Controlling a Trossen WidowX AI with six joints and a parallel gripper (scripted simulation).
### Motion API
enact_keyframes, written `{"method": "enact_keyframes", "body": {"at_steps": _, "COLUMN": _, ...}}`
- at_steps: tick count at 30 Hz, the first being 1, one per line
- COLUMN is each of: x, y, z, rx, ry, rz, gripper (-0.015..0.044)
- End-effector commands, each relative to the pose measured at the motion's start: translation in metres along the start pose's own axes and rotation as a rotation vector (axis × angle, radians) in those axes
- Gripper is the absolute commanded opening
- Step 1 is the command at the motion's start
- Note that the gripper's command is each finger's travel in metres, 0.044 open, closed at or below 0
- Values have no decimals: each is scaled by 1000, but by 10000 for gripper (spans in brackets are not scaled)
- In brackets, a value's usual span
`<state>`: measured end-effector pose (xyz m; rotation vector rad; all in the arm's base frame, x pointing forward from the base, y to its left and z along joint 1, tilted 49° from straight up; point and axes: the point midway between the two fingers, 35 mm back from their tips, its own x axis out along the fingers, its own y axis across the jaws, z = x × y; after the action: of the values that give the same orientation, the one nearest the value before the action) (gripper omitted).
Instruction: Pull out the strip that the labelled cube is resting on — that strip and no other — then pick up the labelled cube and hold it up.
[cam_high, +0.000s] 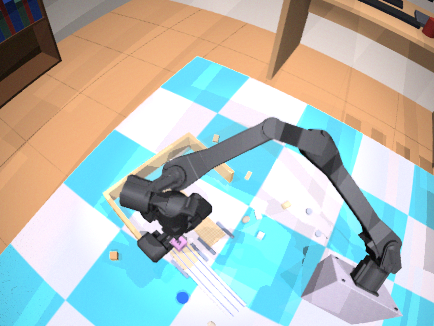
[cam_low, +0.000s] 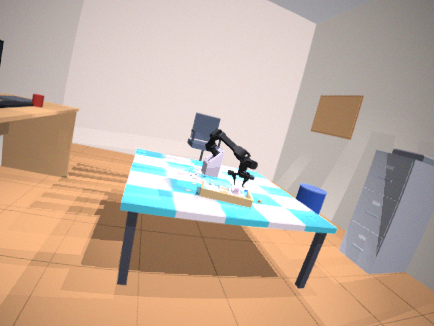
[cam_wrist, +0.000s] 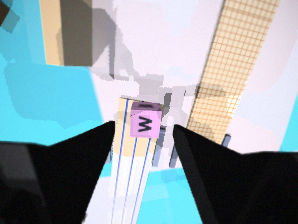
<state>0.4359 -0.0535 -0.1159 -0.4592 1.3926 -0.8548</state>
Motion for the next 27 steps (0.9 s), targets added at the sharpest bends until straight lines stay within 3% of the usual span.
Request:
{"method": "enact_keyframes", "body": {"at_steps": 1, "x": 11, "y": 0, "z": -3, "rx": -11, "ry": 9, "rz": -8, "gripper": 250}}
{"method": "enact_keyframes", "body": {"at_steps": 27, "x": 40, "y": -1, "z": -4, "rx": -11, "ry": 9, "rz": -10, "gripper": 250}}
